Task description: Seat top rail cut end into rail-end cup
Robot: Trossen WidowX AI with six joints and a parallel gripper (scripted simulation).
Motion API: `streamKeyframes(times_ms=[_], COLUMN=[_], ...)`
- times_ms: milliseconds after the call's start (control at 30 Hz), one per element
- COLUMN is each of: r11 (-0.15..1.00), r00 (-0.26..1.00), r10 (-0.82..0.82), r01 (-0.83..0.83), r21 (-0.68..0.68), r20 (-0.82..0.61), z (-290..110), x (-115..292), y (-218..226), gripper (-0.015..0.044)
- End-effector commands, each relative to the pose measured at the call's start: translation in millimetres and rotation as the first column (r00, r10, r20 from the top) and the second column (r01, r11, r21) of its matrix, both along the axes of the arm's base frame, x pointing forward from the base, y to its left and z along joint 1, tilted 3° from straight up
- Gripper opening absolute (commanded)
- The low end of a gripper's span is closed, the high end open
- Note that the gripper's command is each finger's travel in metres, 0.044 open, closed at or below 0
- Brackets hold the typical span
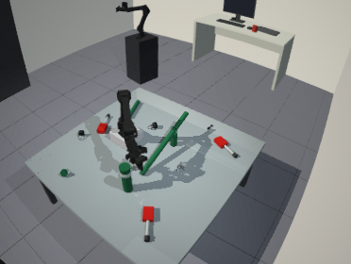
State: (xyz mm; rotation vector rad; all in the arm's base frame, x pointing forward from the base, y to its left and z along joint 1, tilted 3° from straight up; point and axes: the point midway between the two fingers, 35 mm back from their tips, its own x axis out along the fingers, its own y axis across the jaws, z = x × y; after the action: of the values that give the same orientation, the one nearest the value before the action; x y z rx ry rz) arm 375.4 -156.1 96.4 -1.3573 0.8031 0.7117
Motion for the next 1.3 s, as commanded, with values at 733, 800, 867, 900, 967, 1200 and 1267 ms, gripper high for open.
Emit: streamKeyframes(times_ms=[733,800,867,900,967,1200,1267], r11=[0.991,0.989,0.985,0.984,0.984,0.975,0.975], r00=[0.991,0.989,0.985,0.985,0.985,0.976,0.975], r10=[0.134,0.149,0.172,0.175,0.175,0.220,0.223], r01=[-0.134,-0.149,-0.172,-0.175,-0.175,-0.220,-0.223], r21=[-0.011,-0.012,-0.013,-0.014,-0.014,-0.017,-0.017], r20=[0.000,0.000,0.000,0.000,0.000,0.001,0.000], z=[-3,-3,-3,-3,-3,-3,-3], x=[-13,-14,-16,-16,-16,-21,-21], y=[-1,-1,-1,-1,-1,-1,-1], gripper=[0.0000,0.0000,0.0000,0.0000,0.0000,0.0000,0.0000])
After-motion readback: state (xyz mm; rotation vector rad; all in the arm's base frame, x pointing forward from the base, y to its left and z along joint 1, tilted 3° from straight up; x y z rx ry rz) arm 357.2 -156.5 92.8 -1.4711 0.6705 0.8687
